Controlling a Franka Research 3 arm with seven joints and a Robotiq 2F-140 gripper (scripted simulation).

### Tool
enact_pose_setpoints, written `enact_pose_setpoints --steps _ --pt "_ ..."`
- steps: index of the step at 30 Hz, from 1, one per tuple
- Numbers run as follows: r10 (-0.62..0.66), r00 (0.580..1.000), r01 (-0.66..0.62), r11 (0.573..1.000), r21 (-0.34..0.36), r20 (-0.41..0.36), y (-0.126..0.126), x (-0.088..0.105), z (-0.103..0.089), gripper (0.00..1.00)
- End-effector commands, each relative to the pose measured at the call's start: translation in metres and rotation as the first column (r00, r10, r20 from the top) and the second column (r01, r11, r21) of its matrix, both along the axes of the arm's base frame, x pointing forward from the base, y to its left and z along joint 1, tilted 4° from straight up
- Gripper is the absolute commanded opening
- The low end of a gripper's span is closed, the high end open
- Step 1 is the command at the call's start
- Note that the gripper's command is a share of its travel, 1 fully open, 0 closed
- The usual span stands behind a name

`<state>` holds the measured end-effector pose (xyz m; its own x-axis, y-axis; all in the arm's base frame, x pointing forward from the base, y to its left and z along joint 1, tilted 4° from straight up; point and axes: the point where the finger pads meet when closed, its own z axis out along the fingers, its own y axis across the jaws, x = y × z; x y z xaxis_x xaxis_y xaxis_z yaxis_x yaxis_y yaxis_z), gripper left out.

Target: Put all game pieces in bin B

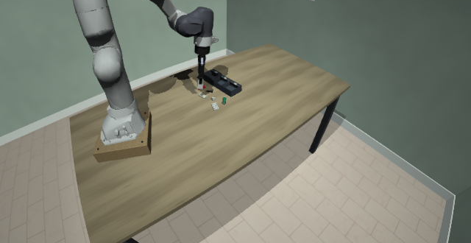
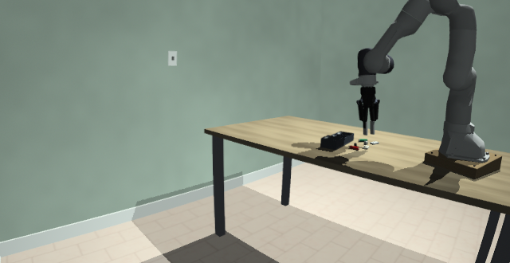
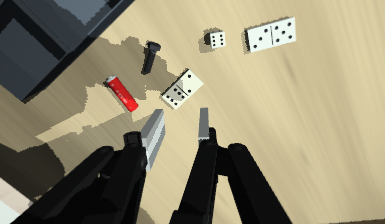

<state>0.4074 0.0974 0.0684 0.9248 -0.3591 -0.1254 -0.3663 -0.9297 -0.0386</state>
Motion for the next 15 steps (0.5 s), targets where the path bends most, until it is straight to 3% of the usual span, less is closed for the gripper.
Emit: enact_pose_setpoints --steps 1,15 --pt "-0.156 0.988 0.156 0.988 -0.008 0.010 -0.0004 0.0072 0.0003 0.25" --pt "-0.381 0.924 0.381 0.924 0.002 0.024 0.0001 0.0093 0.0004 0.25"
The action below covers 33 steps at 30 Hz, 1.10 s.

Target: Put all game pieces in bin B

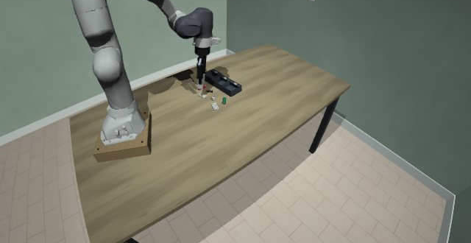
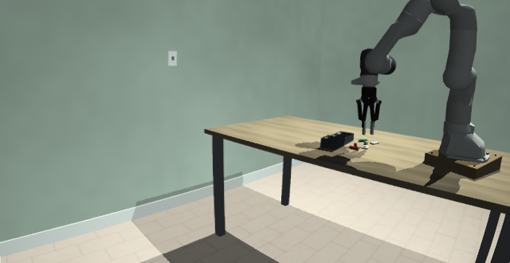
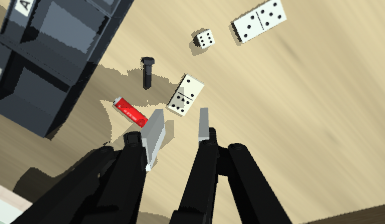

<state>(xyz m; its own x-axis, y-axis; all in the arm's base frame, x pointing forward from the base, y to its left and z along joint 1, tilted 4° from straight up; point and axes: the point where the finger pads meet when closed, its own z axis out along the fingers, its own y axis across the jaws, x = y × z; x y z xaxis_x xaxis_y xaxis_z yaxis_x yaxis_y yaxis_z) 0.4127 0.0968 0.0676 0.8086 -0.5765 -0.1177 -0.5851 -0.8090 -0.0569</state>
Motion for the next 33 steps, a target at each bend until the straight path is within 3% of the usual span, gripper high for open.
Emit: enact_pose_setpoints --steps 1,22,33 --pt "-0.156 0.988 0.156 0.988 -0.014 0.008 0.0007 0.0040 0.0012 0.25" --pt "-0.419 0.908 0.420 0.907 -0.027 0.027 0.0004 0.0042 0.0012 0.25" --pt "-0.560 0.827 0.562 0.826 -0.047 0.039 -0.0002 0.0035 0.0011 0.25"
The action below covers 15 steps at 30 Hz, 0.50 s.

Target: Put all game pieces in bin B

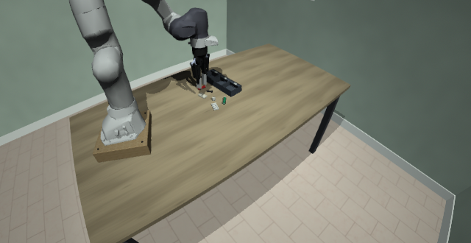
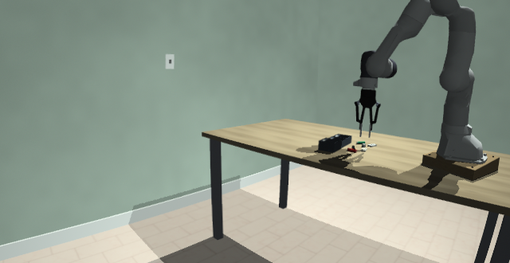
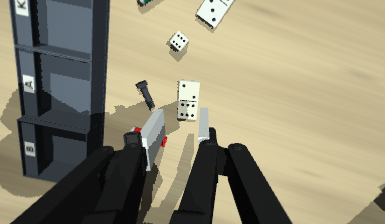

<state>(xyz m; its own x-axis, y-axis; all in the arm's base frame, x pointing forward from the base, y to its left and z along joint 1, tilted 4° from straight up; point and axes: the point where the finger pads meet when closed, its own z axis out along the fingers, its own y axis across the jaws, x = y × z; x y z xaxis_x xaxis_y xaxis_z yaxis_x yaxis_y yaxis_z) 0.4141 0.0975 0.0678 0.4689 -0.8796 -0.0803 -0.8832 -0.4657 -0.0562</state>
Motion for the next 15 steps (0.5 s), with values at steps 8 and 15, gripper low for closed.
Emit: enact_pose_setpoints --steps 8,15 --pt "-0.135 0.991 0.134 0.991 -0.026 -0.003 -0.0011 0.0014 0.0009 0.25" --pt "-0.135 0.991 0.134 0.991 -0.026 -0.003 -0.0011 0.0005 0.0009 0.25"
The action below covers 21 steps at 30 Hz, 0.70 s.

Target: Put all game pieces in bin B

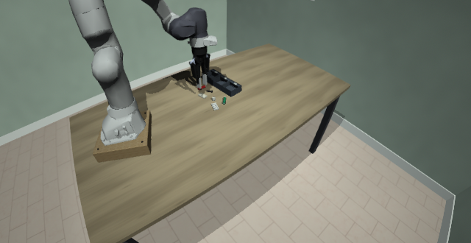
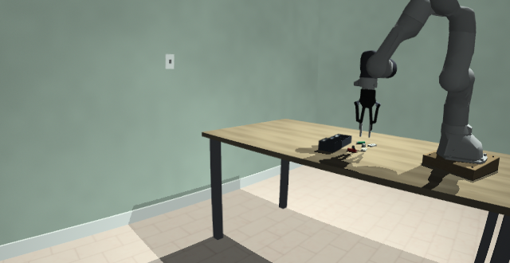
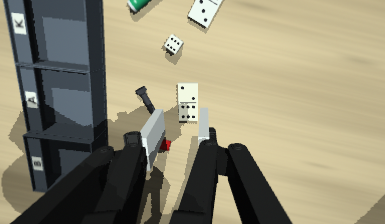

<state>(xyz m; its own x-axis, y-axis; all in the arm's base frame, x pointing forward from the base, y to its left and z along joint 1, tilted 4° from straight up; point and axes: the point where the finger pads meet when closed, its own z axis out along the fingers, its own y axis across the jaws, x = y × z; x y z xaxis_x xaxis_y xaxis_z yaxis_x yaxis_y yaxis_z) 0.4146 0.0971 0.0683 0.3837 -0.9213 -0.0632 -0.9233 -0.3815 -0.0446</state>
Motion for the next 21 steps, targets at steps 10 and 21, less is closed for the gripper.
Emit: enact_pose_setpoints --steps 10,21 --pt "-0.041 0.999 0.041 0.999 -0.005 -0.001 -0.0007 -0.0007 0.0004 0.25" --pt "-0.041 0.999 0.041 0.999 -0.005 -0.001 -0.0002 -0.0010 -0.0036 0.25"
